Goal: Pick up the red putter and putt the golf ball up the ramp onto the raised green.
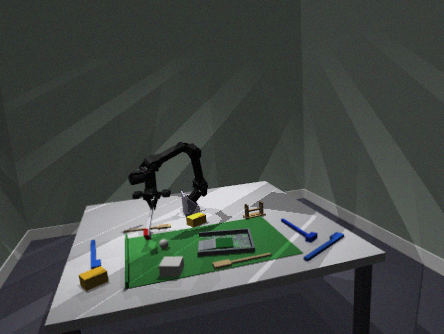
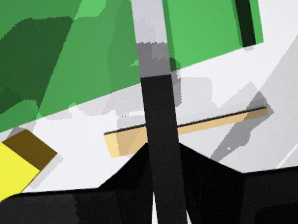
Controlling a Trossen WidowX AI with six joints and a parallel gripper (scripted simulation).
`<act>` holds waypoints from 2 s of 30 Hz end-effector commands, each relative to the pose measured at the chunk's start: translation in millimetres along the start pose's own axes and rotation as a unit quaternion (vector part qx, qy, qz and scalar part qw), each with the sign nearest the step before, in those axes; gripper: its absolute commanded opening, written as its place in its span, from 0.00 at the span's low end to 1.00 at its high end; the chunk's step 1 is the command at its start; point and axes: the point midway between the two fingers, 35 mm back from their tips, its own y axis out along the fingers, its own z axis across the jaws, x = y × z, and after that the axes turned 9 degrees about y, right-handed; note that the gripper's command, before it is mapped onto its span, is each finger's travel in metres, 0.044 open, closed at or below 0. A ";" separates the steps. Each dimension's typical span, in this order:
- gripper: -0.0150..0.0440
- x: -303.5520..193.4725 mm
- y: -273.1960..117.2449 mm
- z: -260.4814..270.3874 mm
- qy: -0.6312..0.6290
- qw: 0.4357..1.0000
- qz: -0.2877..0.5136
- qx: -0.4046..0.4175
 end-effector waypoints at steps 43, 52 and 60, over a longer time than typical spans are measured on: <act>0.25 2.1 43.2 -20.8 0.004 1.000 0.001 0.004; 0.25 0.6 44.9 -23.0 0.008 1.000 0.001 0.007; 0.25 -8.0 40.6 77.9 0.006 1.000 0.001 0.007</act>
